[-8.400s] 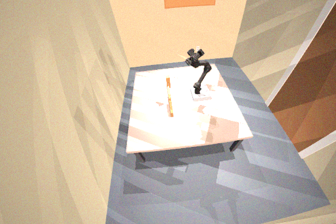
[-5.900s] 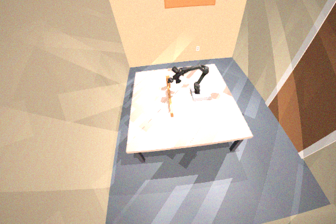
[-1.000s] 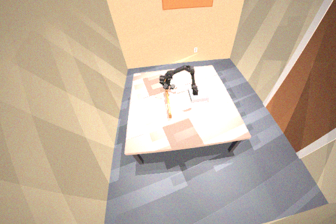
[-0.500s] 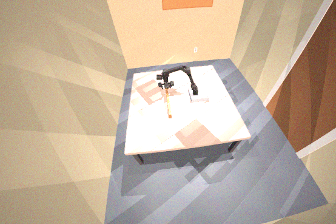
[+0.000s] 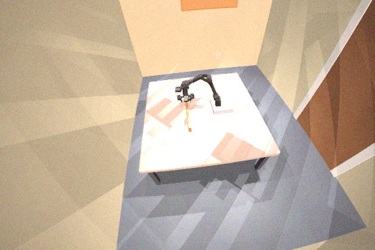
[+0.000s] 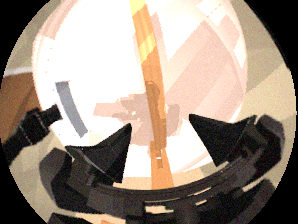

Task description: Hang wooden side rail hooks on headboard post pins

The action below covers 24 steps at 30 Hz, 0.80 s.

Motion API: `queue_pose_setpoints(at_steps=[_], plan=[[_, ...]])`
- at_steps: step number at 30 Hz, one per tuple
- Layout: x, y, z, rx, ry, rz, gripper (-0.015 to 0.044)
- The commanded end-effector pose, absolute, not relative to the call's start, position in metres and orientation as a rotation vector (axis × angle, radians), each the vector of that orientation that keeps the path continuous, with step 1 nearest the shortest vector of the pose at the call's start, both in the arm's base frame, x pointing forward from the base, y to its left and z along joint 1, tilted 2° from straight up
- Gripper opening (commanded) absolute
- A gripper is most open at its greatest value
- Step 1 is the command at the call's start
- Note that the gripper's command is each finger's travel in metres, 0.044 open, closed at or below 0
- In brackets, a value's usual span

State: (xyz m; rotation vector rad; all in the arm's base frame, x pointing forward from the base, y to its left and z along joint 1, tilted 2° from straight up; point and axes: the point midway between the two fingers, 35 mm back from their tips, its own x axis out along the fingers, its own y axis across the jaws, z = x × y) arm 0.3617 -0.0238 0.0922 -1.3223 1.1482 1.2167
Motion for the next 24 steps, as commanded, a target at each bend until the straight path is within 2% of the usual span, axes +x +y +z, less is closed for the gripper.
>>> queue_pose_setpoints(at_steps=[1, 24], plan=[[0.362, -0.023, 0.086, -1.321, 1.146, 1.225, 0.0440], [0.365, -0.024, 0.050, -1.321, 1.146, 1.225, 0.0440]])
